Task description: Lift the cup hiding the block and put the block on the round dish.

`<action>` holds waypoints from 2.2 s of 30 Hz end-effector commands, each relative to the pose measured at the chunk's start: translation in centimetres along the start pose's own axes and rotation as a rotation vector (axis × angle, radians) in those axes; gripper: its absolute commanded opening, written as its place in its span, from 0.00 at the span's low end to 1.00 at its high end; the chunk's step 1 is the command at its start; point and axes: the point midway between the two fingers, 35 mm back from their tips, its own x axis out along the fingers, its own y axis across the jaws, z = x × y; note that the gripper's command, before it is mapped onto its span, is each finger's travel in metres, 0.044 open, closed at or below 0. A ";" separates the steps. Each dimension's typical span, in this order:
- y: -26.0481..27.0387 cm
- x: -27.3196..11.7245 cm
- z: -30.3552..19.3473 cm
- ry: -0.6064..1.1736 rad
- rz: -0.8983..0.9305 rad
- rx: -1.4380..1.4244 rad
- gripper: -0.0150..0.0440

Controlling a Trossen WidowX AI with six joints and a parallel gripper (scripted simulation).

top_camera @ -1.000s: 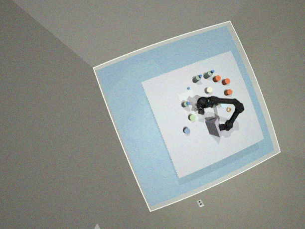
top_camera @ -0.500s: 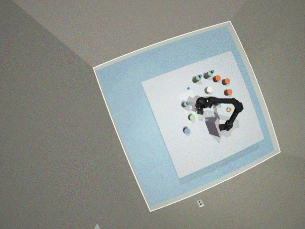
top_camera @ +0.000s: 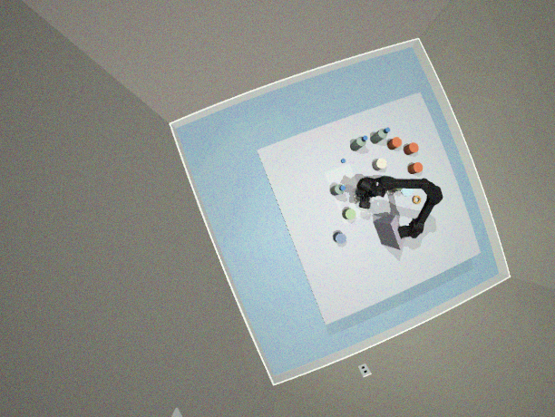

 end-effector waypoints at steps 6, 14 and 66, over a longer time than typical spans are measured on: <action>-0.1 -4.5 0.4 -0.005 0.000 -0.002 0.25; 0.0 -9.3 0.1 -0.004 0.000 -0.002 0.25; -13.1 0.2 -35.4 0.004 -0.010 -0.003 0.25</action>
